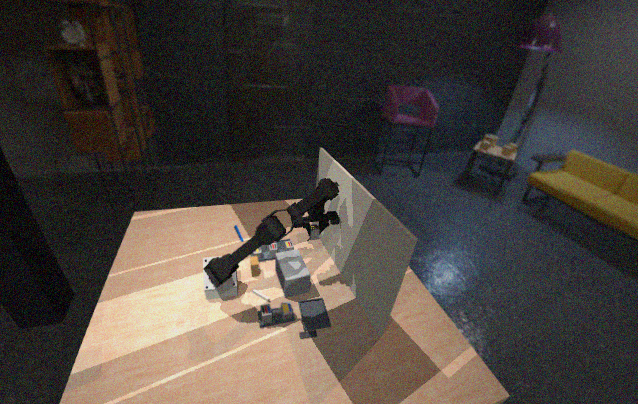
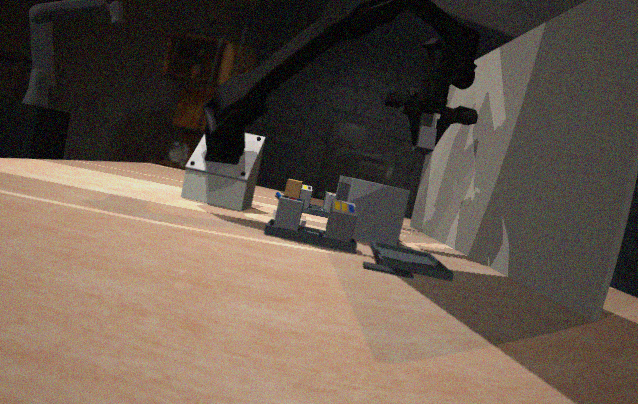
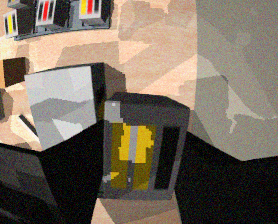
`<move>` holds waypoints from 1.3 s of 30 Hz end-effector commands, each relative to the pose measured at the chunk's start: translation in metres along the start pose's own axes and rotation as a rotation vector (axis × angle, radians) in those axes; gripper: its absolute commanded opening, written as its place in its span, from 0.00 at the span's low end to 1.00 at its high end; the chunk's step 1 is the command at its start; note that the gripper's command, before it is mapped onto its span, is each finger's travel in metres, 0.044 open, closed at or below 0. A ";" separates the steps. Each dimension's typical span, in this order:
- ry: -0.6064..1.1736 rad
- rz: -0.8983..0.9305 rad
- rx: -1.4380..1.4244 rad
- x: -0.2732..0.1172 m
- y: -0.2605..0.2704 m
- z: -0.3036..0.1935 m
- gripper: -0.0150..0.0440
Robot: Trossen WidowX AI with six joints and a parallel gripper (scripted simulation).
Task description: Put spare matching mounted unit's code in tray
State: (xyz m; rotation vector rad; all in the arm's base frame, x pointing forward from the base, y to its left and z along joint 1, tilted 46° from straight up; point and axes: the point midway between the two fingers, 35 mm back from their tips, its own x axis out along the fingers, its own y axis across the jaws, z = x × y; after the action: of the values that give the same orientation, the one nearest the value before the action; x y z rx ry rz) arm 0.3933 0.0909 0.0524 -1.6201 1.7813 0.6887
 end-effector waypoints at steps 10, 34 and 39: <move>0.022 -0.007 -0.007 -0.001 -0.001 -0.101 0.25; 0.081 0.006 0.001 0.007 0.039 -0.236 0.25; 0.080 0.005 0.001 0.009 0.038 -0.236 0.25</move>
State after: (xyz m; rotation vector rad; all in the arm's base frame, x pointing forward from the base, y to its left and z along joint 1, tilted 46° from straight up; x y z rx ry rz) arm 0.3326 -0.0824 0.2013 -1.6547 1.8396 0.6322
